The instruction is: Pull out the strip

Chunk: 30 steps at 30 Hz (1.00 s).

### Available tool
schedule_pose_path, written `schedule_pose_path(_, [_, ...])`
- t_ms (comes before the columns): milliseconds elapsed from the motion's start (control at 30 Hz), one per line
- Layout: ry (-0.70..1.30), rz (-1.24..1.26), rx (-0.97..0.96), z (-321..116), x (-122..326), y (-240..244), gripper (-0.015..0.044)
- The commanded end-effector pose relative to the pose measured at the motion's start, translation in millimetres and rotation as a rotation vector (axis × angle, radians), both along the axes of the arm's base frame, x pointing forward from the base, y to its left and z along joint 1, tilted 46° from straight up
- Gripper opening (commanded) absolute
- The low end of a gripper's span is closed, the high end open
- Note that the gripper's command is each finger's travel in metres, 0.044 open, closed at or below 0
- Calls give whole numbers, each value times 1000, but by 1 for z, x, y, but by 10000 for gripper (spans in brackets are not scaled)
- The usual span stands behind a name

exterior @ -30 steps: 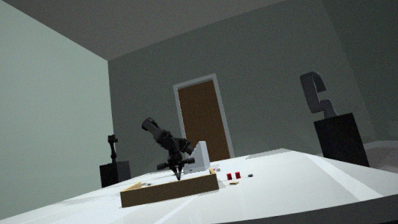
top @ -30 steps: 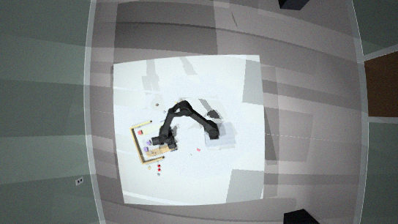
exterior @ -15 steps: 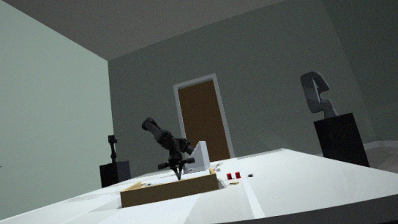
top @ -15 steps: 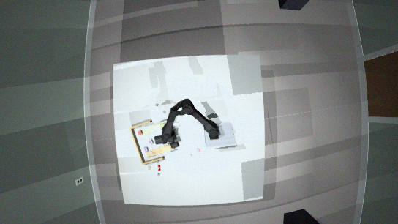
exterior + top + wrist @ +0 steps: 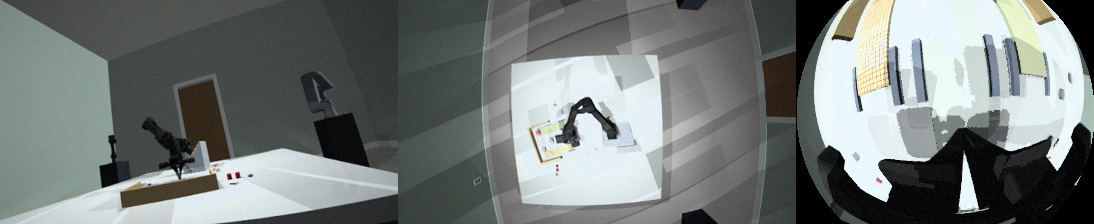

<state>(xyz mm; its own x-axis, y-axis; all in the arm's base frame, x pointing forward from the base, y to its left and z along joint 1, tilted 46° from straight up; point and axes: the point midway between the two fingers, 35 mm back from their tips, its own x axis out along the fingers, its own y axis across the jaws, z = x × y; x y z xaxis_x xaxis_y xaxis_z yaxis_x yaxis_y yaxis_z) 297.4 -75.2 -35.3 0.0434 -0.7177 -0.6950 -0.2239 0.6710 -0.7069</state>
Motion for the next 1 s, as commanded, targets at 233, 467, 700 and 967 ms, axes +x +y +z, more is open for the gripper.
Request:
schedule_pose_path(233, [27, -9, -5, 0, -24, -7, 0])
schedule_pose_path(467, [28, -9, -5, 1, -34, -9, 0])
schedule_pose_path(700, [28, -9, -6, 2, -43, -11, 0])
schedule_pose_path(967, [29, -9, -6, 4, -55, -13, 0])
